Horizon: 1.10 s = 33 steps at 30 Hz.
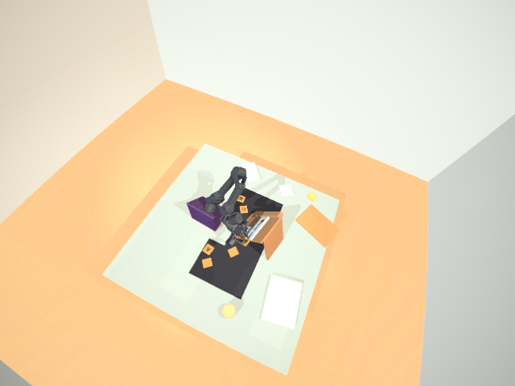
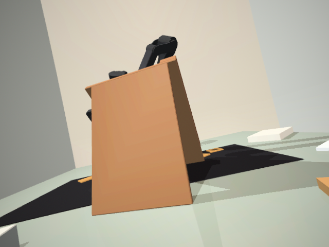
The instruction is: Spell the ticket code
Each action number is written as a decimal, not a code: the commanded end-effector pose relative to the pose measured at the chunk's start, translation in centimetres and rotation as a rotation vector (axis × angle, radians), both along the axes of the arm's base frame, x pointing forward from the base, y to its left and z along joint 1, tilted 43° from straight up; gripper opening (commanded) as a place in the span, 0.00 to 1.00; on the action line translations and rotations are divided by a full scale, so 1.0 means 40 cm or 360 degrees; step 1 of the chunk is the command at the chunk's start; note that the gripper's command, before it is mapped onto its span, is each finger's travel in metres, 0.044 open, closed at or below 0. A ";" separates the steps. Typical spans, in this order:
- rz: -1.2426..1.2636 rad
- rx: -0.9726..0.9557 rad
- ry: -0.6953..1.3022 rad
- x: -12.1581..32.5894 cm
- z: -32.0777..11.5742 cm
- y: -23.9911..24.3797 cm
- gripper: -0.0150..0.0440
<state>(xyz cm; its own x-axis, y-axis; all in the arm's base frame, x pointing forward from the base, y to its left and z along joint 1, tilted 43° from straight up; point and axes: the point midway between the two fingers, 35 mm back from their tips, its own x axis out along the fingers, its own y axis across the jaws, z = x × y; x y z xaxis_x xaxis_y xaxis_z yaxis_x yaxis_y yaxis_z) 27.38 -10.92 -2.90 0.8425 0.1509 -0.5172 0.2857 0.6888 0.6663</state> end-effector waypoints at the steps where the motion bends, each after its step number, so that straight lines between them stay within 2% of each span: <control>1: -0.0008 0.0002 0.0004 0.000 0.003 0.003 0.25; 33: -0.0008 0.0004 0.0004 0.011 0.029 0.030 0.25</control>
